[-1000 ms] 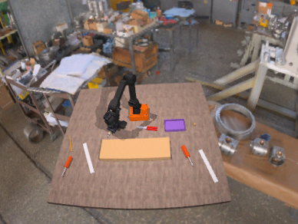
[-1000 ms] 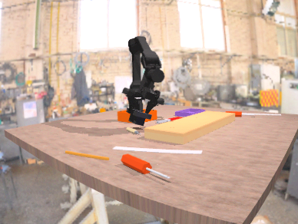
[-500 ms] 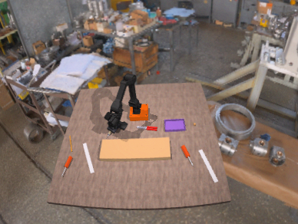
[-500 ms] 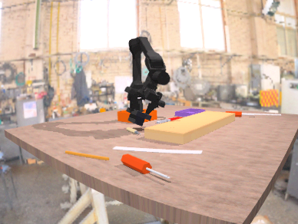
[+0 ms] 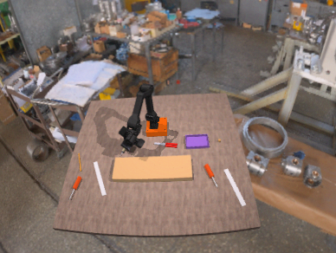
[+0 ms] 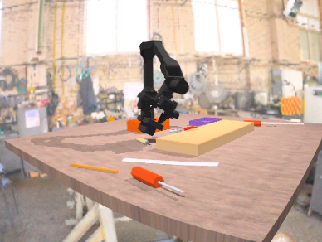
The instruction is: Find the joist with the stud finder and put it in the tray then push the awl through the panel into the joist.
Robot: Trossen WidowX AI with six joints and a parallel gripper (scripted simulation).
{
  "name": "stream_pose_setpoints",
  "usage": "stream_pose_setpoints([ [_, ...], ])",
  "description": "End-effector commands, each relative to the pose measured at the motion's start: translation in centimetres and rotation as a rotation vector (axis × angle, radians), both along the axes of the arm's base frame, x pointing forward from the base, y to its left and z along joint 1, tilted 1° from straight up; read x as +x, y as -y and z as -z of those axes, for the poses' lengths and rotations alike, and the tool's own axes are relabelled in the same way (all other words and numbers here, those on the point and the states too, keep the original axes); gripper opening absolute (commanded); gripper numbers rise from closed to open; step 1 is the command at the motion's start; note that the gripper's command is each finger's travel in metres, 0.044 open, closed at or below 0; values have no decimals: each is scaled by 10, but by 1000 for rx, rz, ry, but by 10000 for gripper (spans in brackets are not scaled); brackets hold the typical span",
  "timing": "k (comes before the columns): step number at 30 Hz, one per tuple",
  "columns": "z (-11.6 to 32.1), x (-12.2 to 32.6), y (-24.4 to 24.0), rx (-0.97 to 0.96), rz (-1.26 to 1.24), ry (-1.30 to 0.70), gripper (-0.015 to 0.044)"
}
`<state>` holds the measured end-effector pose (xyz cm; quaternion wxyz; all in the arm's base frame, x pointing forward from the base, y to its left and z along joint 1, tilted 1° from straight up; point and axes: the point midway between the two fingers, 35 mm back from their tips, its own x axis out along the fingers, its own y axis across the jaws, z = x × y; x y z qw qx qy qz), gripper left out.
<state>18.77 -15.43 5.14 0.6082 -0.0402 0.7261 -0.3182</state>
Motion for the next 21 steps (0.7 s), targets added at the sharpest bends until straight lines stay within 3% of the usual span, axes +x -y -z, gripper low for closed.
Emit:
stream_pose_setpoints([
  [1, 0, 0, 1, -28, 5, -5, 0],
  [21, 4, 0, -2, -184, 18, -81, 0],
])
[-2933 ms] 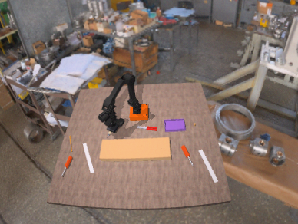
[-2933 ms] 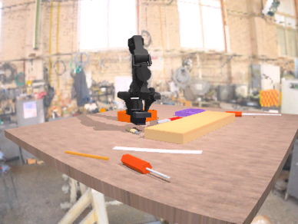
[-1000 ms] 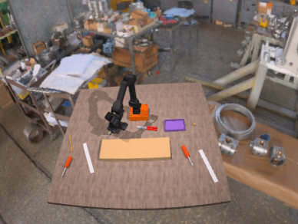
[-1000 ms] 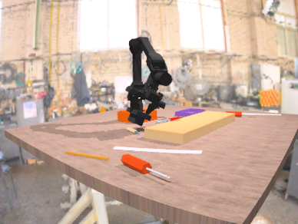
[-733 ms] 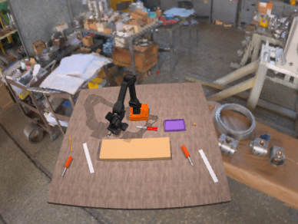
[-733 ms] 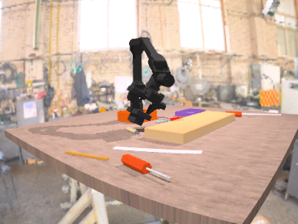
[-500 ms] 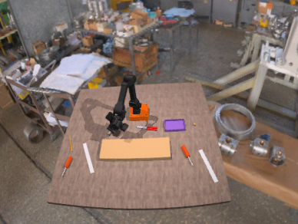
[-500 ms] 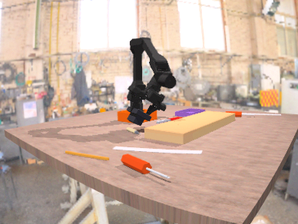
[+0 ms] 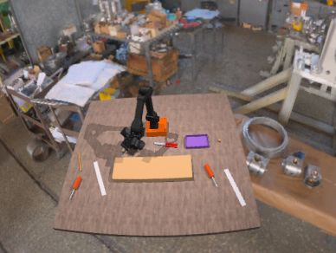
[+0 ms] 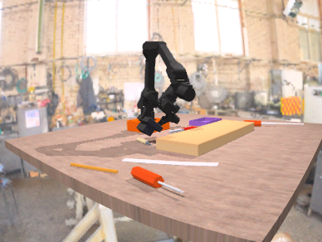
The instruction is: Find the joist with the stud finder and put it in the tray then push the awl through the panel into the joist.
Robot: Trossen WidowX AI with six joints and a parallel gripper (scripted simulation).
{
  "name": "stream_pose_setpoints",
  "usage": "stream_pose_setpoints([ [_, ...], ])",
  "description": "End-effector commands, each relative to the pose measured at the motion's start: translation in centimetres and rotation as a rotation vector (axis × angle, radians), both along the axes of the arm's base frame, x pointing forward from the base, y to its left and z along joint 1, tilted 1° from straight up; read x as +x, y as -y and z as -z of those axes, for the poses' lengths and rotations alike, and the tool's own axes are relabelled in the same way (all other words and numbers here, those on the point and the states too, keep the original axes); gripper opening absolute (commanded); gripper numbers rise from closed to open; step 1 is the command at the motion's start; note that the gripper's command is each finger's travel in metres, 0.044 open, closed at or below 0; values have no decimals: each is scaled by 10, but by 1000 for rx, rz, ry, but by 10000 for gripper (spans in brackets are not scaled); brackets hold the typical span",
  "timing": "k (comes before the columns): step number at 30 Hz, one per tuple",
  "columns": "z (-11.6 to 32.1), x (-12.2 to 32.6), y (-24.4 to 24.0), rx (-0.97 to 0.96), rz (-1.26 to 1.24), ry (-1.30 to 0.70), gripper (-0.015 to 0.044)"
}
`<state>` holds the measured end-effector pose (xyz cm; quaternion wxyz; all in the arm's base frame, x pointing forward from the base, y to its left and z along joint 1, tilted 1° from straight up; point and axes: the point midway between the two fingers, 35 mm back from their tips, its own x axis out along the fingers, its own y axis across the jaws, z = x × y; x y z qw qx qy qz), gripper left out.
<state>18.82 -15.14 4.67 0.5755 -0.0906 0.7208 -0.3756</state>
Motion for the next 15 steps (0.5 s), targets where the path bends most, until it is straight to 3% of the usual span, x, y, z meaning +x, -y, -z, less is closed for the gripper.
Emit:
stream_pose_setpoints([
  [1, -1, -1, 0, -41, 1, -16, 0],
  [15, 1, 2, -2, -157, -12, -48, 0],
])
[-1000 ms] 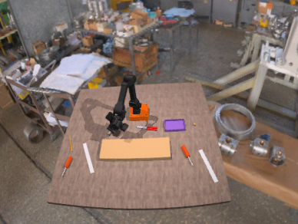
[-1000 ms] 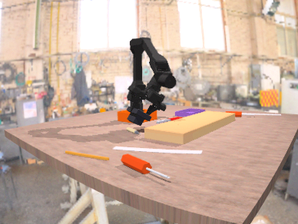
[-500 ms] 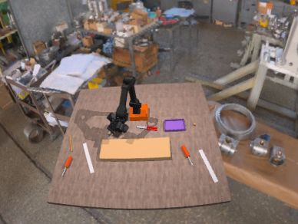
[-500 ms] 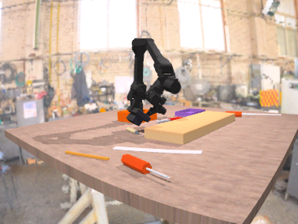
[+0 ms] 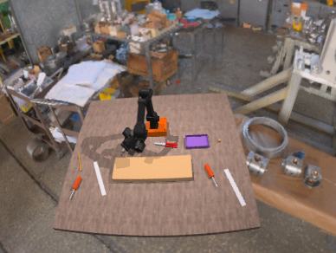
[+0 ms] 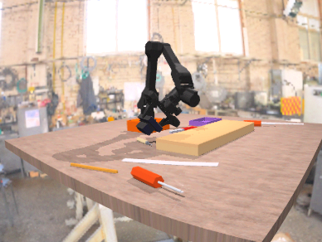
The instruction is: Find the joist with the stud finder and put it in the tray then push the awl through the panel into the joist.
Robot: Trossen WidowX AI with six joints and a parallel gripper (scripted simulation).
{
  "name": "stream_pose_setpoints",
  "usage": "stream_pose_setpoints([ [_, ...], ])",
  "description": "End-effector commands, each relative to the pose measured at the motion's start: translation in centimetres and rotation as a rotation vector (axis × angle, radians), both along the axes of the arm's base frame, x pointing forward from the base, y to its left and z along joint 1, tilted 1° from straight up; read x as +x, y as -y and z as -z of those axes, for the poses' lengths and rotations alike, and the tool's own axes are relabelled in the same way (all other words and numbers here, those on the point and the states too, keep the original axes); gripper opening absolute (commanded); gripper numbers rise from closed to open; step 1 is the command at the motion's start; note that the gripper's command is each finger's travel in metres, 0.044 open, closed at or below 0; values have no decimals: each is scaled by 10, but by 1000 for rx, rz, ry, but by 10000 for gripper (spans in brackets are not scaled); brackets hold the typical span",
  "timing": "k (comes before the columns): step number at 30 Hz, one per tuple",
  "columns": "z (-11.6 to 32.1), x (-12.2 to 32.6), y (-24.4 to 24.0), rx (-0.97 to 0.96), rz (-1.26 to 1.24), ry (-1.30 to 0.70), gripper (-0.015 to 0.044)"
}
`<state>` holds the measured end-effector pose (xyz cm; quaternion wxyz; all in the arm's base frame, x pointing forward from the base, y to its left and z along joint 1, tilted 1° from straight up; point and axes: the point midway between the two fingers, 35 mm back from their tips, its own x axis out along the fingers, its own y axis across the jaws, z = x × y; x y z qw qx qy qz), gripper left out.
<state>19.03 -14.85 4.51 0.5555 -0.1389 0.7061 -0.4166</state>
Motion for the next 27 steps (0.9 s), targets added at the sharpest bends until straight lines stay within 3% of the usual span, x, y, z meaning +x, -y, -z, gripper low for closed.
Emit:
stream_pose_setpoints([
  [1, 0, 0, 1, -27, -2, -7, 0],
  [21, 29, 2, -1, -10, -4, -7, 0],
  [27, 27, 1, -1, -10, -4, -7, 157],
])
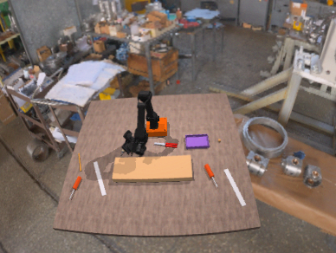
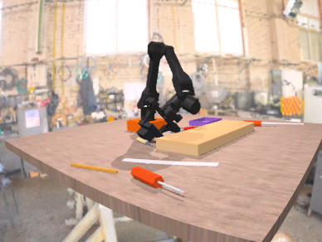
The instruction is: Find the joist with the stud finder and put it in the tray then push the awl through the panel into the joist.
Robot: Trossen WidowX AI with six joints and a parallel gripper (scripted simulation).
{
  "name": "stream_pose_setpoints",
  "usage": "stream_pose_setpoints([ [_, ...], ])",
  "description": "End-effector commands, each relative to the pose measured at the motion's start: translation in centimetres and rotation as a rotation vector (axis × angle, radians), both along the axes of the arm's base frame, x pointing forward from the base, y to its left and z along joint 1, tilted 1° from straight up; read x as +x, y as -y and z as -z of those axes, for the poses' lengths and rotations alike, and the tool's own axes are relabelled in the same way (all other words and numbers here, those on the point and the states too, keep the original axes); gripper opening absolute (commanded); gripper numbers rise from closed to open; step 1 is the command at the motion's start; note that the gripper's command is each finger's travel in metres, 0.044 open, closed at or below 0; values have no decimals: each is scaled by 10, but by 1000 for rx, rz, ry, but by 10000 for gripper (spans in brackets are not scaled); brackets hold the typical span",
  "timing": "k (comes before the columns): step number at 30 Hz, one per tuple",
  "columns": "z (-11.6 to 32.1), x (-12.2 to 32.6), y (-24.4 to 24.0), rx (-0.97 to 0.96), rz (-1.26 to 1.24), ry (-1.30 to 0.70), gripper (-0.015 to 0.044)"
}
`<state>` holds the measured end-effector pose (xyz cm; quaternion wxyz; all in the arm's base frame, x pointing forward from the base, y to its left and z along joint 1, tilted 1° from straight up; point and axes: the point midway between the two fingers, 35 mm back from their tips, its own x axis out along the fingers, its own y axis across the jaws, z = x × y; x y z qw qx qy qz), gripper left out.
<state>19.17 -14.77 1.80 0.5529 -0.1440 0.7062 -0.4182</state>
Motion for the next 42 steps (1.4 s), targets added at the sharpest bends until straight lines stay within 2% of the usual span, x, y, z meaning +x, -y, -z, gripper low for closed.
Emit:
stream_pose_setpoints([
  [1, 0, 0, 0, -1, 0, 0, 184],
  [11, -1, 0, 0, -1, 0, 0, 440],
  [30, -20, 11, -19, 2, 0, 1, 440],
  [33, -39, 17, -28, 4, -2, 2, 440],
  [38, -105, 26, -56, 4, -5, 0, 440],
  [40, -116, 25, -60, 3, -5, -1, 440],
  [41, -86, 26, -47, 1, -11, -3, 440],
  [42, -86, 26, -47, 1, -11, -3, 440],
])
